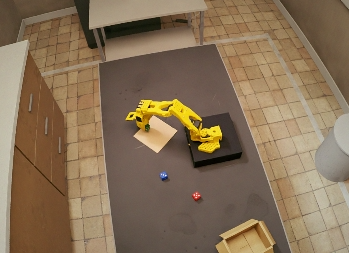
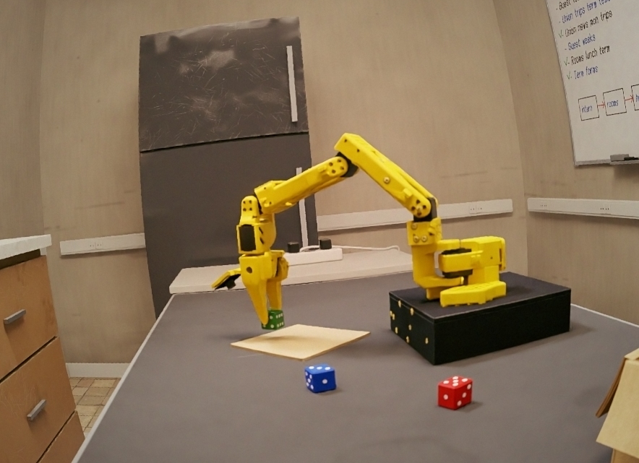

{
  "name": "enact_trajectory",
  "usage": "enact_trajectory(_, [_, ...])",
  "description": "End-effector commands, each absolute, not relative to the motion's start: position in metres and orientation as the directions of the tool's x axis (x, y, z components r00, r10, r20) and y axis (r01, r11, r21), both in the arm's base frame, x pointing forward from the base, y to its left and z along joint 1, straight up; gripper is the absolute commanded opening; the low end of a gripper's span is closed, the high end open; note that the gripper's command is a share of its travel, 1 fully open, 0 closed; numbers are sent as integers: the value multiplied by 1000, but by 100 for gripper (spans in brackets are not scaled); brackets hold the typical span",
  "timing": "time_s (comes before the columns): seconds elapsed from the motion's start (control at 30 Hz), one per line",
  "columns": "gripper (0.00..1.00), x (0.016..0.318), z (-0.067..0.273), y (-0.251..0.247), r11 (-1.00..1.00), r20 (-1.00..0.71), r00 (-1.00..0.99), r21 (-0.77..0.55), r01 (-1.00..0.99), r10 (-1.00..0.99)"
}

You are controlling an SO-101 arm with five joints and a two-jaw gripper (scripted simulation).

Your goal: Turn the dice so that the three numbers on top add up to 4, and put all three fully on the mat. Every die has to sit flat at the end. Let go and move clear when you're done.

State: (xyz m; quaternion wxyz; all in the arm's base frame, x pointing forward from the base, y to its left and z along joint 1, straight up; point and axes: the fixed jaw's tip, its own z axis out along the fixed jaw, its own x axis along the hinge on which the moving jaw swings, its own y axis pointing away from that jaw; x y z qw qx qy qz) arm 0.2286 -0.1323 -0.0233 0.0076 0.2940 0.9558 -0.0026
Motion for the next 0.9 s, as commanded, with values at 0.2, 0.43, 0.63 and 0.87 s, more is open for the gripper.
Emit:
enact_trajectory(0.2, [0, 224, -34, -131, 826, 11, -826, 0, 564, 564])
enact_trajectory(0.43, [0, 224, -35, -131, 826, 11, -826, 0, 564, 564])
enact_trajectory(0.63, [0, 224, -39, -131, 826, 11, -826, 0, 564, 564])
enact_trajectory(0.87, [0, 224, -40, -131, 826, 11, -826, 0, 564, 564])
